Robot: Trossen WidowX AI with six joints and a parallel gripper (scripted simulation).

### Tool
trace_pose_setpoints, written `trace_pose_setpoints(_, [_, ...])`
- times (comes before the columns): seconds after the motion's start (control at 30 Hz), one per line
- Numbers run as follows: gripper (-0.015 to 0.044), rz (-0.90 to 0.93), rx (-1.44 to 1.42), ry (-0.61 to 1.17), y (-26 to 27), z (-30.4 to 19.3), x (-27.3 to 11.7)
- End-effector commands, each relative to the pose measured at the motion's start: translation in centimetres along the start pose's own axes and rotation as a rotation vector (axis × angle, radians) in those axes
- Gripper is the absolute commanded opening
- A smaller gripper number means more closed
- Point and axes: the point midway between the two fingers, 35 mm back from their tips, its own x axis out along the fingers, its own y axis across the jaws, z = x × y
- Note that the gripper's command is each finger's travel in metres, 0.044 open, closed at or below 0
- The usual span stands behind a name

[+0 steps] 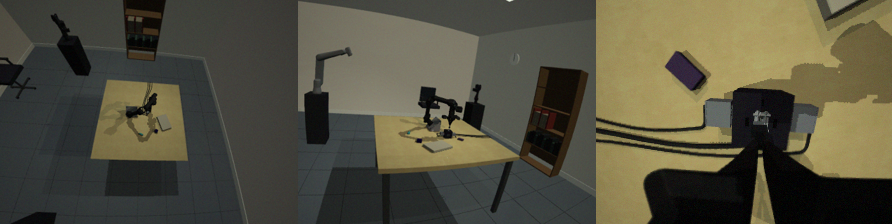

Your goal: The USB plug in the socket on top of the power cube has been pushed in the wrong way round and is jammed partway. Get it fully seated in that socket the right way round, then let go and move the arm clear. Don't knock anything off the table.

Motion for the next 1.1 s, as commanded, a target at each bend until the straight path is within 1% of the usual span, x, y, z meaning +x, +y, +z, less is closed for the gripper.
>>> trace_pose_setpoints(0.0, [0.0000, 0.001, -0.097, 0.000, 0.01, 0.01, 0.02])
trace_pose_setpoints(1.07, [0.0000, 0.001, -0.935, 0.000, 0.01, 0.01, 0.01])
